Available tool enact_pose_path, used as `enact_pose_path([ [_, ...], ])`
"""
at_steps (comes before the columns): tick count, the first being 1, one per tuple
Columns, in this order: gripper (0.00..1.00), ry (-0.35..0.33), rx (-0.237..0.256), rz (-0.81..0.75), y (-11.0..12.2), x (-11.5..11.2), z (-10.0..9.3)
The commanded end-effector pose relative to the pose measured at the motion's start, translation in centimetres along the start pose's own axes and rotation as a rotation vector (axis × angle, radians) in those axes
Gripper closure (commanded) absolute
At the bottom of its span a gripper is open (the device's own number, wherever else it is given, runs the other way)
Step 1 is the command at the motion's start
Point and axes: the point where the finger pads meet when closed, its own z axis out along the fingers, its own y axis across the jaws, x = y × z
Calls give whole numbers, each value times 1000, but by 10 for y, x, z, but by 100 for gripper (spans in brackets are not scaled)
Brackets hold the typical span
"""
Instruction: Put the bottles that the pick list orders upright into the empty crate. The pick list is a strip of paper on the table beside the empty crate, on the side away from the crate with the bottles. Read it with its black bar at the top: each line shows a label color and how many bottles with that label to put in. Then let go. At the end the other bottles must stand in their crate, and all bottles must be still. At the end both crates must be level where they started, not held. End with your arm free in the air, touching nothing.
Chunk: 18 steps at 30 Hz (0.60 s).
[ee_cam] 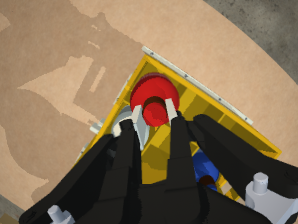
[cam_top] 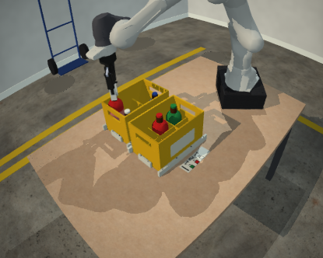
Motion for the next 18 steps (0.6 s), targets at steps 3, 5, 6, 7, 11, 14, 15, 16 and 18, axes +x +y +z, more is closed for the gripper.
enact_pose_path([
  [3, 100, 8, 0, 6, 2, 3, -18],
  [5, 100, 8, 0, 6, 2, 3, -18],
  [6, 100, 8, 0, 6, 2, 3, -19],
  [7, 100, 8, 0, 6, 2, 3, -21],
  [11, 100, 8, 0, 6, 2, 3, -28],
  [14, 100, 8, 0, 6, 2, 3, -33],
  [15, 100, 8, 0, 6, 2, 3, -34],
  [16, 100, 8, 0, 6, 2, 3, -36],
  [18, 100, 8, 0, 6, 2, 3, -39],
])
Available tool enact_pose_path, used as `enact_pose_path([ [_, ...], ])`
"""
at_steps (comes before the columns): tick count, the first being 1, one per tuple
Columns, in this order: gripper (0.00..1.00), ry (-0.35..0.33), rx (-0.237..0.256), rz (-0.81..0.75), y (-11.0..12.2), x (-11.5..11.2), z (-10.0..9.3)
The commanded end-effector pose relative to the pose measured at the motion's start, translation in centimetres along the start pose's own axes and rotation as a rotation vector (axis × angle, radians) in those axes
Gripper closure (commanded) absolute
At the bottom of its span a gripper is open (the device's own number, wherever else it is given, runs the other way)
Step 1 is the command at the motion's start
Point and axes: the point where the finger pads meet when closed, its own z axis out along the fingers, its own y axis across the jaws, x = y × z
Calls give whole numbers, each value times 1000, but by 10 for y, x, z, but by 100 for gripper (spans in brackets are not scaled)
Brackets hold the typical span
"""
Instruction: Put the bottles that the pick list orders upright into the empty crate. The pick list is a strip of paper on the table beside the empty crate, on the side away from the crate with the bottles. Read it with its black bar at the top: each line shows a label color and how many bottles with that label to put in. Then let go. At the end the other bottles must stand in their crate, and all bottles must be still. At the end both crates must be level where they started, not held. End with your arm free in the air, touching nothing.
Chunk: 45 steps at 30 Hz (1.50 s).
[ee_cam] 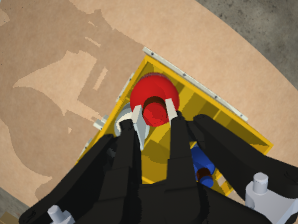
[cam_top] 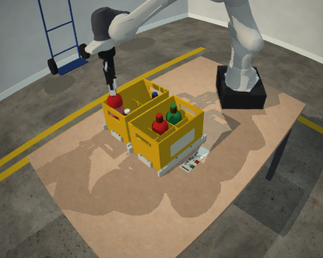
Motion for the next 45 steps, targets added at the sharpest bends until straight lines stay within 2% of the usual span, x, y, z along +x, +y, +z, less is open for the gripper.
enact_pose_path([
  [1, 100, 8, -1, 7, 2, 3, -14],
  [45, 100, 8, -1, 7, 2, 2, -77],
])
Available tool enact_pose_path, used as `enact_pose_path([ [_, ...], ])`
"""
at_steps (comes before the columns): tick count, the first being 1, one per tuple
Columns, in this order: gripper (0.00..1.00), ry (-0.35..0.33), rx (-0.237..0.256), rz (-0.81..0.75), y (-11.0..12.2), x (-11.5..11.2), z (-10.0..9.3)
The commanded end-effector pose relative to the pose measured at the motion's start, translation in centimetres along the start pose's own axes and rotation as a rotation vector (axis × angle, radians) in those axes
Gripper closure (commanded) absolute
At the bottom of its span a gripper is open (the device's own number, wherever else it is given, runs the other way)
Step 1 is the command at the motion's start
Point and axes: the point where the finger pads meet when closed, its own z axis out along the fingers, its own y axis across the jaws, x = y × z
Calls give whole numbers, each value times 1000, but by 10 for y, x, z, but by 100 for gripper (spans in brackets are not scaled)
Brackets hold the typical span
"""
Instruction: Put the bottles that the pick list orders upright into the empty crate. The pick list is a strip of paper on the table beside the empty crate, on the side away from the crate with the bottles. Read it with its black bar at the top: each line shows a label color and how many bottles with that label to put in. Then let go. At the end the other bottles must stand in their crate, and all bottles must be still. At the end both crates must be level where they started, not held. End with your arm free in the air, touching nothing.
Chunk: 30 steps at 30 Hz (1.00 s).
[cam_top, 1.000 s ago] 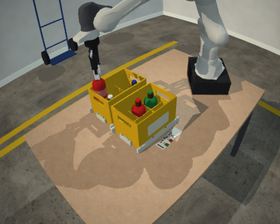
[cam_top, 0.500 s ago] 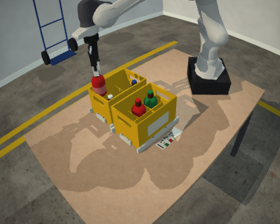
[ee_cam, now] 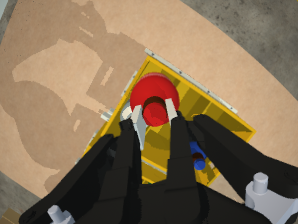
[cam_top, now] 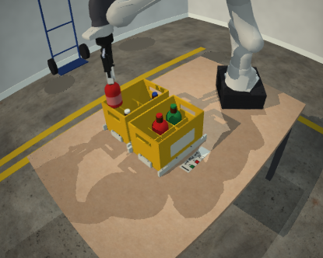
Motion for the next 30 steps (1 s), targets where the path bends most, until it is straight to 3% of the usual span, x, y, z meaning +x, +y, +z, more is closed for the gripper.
enact_pose_path([
  [1, 100, 9, -1, 7, 3, 2, -15],
  [14, 100, 9, -1, 7, 2, 2, -32],
  [30, 100, 9, -1, 7, 2, 2, -32],
])
